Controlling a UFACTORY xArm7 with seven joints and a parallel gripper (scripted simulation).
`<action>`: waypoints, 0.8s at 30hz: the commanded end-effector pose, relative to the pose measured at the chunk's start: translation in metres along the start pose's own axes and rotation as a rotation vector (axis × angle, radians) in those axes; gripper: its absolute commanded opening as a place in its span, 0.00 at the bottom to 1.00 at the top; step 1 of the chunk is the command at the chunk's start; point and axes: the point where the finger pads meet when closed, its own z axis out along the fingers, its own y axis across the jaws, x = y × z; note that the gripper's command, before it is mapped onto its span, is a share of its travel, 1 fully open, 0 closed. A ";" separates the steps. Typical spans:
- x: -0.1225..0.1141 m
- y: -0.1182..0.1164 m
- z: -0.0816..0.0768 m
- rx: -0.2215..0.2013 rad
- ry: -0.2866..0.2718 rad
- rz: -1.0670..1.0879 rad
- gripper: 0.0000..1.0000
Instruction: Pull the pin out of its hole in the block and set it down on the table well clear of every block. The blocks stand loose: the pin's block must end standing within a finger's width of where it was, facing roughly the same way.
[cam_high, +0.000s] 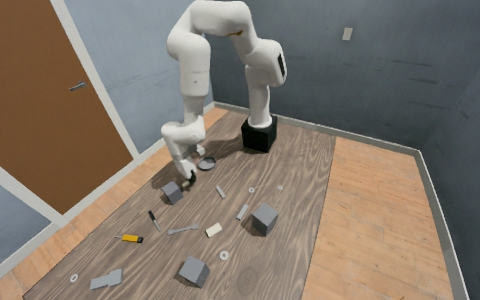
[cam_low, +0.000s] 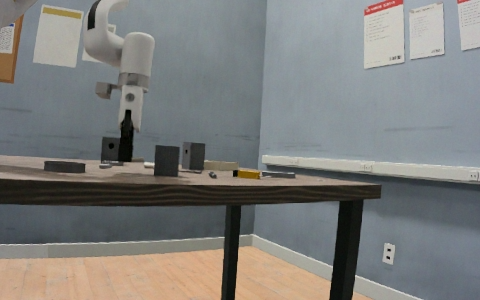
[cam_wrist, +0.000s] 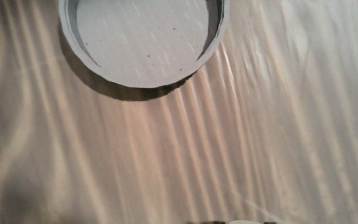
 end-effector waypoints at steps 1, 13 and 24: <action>-0.003 0.000 -0.001 0.000 -0.005 0.000 0.00; 0.000 0.000 -0.001 0.000 -0.005 0.000 0.00; 0.006 0.000 0.000 0.001 -0.004 0.000 0.00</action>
